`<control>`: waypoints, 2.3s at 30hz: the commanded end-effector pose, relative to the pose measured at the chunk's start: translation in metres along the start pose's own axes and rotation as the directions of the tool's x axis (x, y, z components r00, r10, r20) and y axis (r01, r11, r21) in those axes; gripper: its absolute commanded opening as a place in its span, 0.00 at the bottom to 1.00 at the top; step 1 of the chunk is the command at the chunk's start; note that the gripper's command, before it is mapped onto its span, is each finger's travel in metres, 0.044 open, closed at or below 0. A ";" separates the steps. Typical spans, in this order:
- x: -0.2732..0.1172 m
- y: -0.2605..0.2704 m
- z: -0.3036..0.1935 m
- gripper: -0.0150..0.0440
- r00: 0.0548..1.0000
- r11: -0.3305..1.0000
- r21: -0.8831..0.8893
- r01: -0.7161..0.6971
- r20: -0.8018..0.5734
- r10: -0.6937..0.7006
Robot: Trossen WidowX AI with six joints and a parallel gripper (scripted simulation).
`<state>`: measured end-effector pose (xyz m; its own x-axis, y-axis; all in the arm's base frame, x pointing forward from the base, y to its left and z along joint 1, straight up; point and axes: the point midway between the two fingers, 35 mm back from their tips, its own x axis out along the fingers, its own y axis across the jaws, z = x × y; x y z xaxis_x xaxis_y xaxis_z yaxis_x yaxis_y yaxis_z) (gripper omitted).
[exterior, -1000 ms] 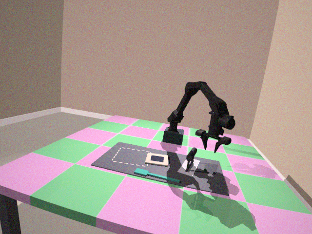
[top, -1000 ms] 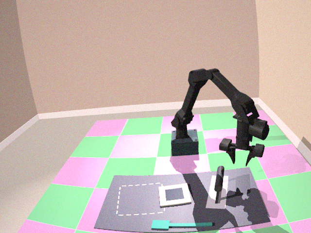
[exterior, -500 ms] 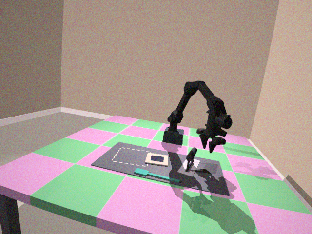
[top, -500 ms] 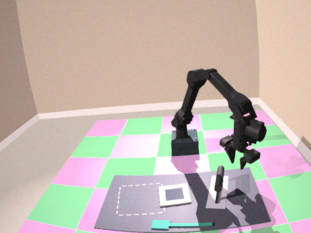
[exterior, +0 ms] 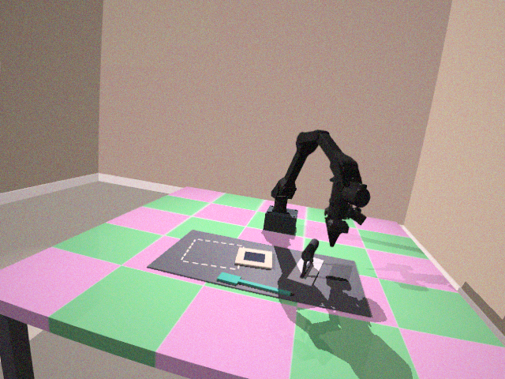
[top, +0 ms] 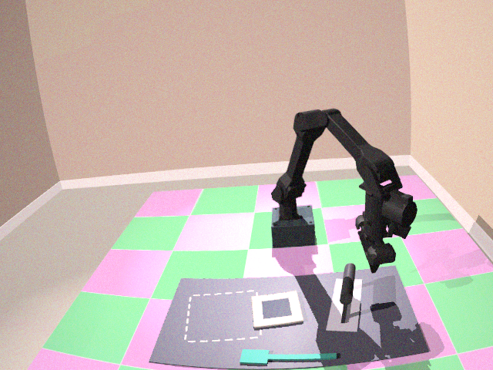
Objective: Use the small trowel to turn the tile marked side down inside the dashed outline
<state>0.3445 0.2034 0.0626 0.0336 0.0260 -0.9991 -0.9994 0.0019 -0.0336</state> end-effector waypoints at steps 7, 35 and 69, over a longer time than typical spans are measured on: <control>-0.004 -0.008 -0.013 0.71 1.000 0.934 0.357 0.004 -0.005 -0.002; -0.013 -0.025 -0.048 0.71 1.000 0.235 0.972 0.012 -0.011 -0.003; 0.002 -0.033 -0.066 0.71 1.000 -0.233 0.972 0.013 -0.014 -0.003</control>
<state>0.3787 0.1391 0.0687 0.0436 0.0199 -0.9988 0.2285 0.9731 0.0294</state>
